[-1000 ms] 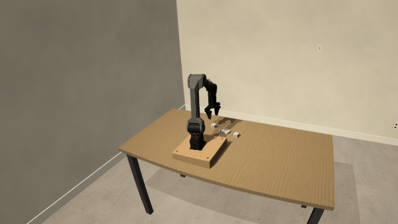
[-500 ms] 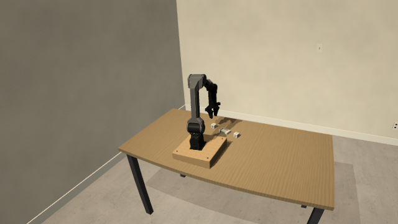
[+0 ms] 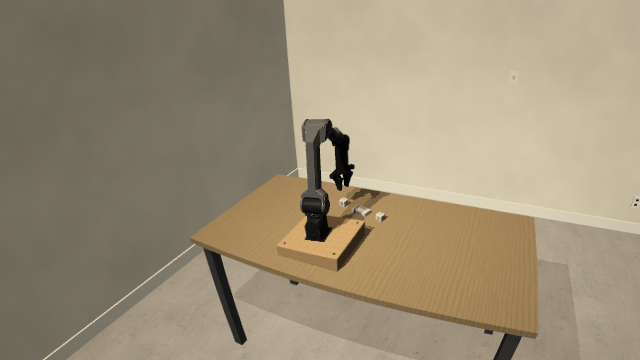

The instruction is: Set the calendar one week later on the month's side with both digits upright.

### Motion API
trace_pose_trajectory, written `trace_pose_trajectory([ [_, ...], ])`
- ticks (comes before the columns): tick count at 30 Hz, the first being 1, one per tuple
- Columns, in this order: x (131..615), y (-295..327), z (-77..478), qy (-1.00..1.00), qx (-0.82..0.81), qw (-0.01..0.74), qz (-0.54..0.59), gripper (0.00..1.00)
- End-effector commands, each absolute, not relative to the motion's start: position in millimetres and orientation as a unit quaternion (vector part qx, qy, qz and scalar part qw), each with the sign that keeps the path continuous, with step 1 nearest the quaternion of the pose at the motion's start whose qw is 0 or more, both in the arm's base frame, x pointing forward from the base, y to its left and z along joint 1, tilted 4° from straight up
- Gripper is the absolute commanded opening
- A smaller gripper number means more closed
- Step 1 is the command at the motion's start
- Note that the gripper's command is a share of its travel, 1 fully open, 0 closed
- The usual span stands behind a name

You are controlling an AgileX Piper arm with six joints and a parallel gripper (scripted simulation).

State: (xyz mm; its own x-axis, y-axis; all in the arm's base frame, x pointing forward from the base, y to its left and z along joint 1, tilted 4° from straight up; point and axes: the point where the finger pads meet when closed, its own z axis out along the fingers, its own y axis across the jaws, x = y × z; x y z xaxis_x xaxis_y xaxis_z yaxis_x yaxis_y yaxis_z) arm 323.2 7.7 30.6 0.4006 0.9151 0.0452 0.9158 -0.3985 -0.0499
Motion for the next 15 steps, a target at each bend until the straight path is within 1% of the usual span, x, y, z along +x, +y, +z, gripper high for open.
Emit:
trace_pose_trajectory([
  [1, 323.0, 7.3, 30.8, -0.547, -0.836, 0.033, -0.005, 0.59],
  [15, 322.9, 7.5, 28.3, -0.547, -0.836, 0.034, -0.004, 0.59],
])
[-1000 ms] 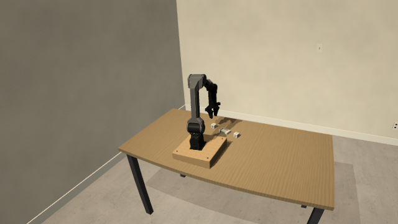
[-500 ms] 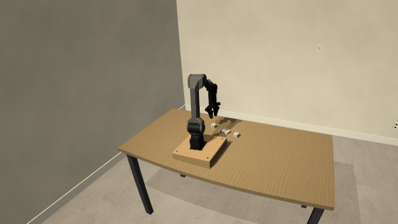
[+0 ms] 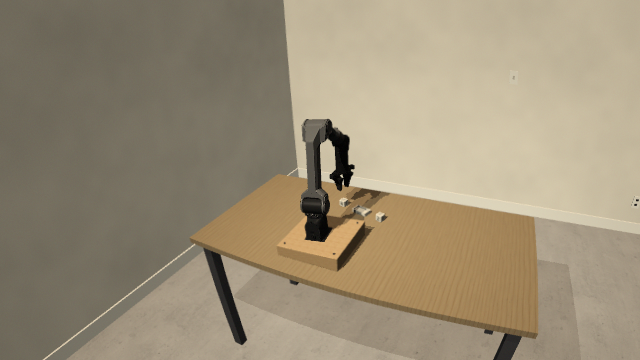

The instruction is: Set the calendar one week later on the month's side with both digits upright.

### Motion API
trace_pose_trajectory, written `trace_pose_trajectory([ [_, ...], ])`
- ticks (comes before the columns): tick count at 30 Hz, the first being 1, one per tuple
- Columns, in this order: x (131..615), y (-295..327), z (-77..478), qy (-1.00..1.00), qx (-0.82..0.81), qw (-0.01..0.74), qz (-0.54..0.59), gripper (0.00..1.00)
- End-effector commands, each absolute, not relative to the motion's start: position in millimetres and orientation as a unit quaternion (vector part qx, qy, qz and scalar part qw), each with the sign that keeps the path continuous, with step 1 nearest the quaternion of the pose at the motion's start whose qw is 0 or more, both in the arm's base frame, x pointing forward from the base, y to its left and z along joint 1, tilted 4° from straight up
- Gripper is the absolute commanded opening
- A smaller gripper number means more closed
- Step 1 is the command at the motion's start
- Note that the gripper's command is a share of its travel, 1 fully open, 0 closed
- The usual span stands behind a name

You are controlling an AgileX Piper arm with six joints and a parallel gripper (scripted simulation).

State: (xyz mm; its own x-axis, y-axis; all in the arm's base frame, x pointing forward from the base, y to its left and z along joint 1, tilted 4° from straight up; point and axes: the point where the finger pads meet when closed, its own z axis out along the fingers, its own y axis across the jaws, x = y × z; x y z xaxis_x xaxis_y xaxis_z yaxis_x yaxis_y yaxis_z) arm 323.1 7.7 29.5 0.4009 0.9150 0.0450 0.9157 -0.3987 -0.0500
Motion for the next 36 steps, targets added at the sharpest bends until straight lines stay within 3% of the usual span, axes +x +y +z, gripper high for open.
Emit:
trace_pose_trajectory([
  [1, 323, 8, 27, -0.547, -0.836, 0.034, -0.004, 0.59],
  [36, 323, 10, -13, -0.547, -0.836, 0.034, -0.003, 0.59],
])
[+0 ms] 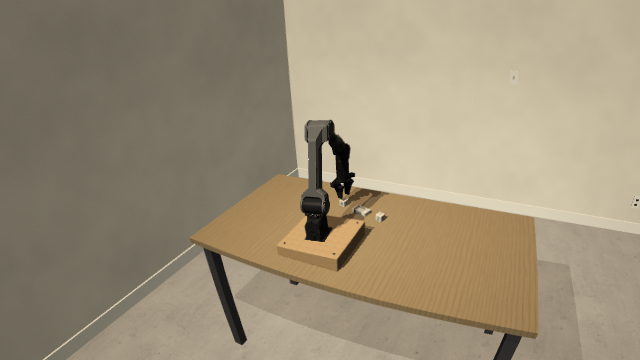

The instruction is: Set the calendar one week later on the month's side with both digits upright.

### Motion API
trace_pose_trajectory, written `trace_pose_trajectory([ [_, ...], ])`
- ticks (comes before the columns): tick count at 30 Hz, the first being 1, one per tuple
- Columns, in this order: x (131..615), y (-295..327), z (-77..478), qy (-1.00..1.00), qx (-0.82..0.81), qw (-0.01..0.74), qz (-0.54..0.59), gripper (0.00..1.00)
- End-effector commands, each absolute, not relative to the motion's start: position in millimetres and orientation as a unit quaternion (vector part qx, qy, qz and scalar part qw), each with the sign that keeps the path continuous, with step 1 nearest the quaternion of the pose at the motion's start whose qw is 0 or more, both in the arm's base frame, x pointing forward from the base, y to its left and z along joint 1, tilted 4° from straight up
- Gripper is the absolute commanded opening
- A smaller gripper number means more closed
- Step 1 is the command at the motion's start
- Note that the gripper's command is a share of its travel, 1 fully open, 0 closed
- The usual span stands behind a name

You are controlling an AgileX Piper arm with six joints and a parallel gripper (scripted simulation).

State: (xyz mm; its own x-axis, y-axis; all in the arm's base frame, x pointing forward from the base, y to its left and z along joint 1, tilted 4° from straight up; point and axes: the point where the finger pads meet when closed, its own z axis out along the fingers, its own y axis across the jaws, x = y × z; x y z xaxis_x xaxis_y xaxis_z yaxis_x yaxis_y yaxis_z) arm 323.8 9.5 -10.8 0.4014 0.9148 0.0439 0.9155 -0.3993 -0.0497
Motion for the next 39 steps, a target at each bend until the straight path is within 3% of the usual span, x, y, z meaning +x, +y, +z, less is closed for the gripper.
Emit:
trace_pose_trajectory([
  [1, 323.1, 9.9, -14.2, -0.547, -0.836, 0.034, -0.003, 0.59],
  [39, 323.6, 10.3, -21.1, -0.547, -0.836, 0.034, -0.004, 0.59],
])
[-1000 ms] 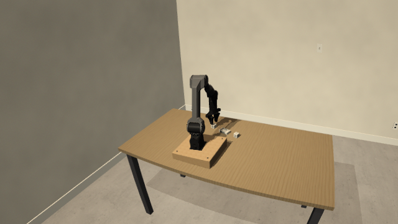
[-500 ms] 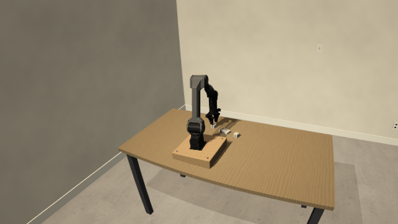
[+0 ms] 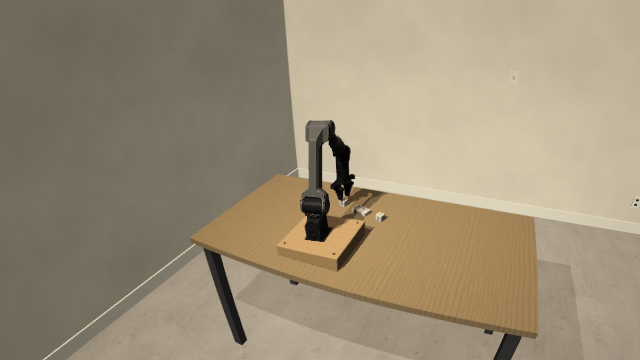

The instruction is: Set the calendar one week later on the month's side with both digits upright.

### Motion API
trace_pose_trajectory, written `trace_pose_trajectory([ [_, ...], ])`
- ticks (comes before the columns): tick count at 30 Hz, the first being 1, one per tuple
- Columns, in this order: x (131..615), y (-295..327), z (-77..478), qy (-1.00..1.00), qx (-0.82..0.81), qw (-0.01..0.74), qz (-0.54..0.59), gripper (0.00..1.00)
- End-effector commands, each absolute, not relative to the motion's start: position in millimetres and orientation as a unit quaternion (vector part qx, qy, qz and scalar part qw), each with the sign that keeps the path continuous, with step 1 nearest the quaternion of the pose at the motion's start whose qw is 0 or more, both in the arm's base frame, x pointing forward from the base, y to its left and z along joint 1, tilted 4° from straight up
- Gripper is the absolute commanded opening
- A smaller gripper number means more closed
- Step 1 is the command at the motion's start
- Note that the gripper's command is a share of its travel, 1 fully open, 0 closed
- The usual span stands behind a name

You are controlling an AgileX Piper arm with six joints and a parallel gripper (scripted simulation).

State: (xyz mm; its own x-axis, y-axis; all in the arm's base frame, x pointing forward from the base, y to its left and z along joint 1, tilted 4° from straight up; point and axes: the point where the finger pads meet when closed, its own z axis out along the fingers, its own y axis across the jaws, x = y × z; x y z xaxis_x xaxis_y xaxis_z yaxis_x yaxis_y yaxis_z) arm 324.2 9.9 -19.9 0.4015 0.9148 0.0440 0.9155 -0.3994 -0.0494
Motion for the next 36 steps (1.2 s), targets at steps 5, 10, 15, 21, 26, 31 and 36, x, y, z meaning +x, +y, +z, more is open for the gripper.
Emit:
trace_pose_trajectory([
  [5, 324, 10, -21, -0.547, -0.836, 0.034, -0.004, 0.59],
  [10, 324, 10, -21, -0.547, -0.836, 0.034, -0.004, 0.59],
  [15, 324, 10, -21, -0.547, -0.836, 0.034, -0.004, 0.59],
  [21, 323, 10, -23, -0.547, -0.836, 0.034, -0.003, 0.59],
  [26, 323, 11, -26, -0.547, -0.836, 0.034, -0.003, 0.59],
  [31, 323, 11, -34, -0.547, -0.836, 0.034, -0.003, 0.59],
  [36, 323, 12, -42, -0.547, -0.836, 0.034, -0.003, 0.59],
])
